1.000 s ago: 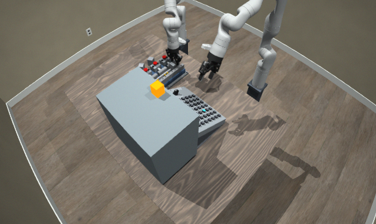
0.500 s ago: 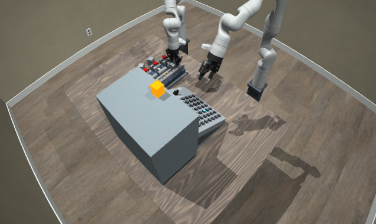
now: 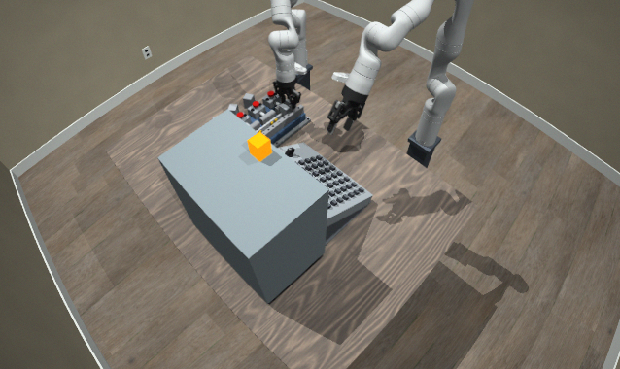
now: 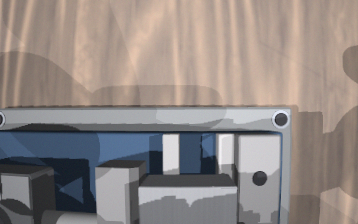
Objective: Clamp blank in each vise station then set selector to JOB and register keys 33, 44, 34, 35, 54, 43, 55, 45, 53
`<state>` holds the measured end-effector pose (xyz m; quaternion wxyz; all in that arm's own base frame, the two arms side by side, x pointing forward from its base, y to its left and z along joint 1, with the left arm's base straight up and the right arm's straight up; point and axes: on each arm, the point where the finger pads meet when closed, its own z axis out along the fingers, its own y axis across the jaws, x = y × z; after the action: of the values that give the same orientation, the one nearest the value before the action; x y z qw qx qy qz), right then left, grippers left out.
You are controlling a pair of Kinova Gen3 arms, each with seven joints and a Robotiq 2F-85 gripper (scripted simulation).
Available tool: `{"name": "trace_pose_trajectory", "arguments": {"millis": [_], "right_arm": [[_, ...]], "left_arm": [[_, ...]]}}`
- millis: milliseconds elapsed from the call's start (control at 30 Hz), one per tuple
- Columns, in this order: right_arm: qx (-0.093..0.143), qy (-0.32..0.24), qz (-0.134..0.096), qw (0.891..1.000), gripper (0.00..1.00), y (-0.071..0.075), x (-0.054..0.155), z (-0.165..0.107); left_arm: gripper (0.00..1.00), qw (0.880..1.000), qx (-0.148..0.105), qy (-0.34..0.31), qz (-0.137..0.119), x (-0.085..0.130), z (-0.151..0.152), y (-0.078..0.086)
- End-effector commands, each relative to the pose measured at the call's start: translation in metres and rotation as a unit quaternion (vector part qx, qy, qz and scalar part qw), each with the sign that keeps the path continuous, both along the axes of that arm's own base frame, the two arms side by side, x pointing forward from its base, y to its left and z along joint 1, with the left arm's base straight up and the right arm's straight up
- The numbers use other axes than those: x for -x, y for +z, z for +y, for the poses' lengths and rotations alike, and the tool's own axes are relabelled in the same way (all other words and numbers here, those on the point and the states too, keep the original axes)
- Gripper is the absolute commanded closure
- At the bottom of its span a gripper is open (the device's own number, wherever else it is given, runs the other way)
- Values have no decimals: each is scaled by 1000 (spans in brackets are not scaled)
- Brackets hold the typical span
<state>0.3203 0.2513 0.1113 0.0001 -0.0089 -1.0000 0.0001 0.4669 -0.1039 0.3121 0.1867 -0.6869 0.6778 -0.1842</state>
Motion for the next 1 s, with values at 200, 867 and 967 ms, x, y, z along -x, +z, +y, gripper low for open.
{"name": "trace_pose_trajectory", "arguments": {"millis": [200,867,967], "right_arm": [[0,0,-1,1000,297,0,0,0],[0,0,-1,1000,297,123,0,0],[0,0,-1,1000,297,130,0,0]], "left_arm": [[2,1000,0,0,-1,0,0,1],[2,1000,0,0,-1,0,0,1],[2,1000,0,0,-1,0,0,1]]}}
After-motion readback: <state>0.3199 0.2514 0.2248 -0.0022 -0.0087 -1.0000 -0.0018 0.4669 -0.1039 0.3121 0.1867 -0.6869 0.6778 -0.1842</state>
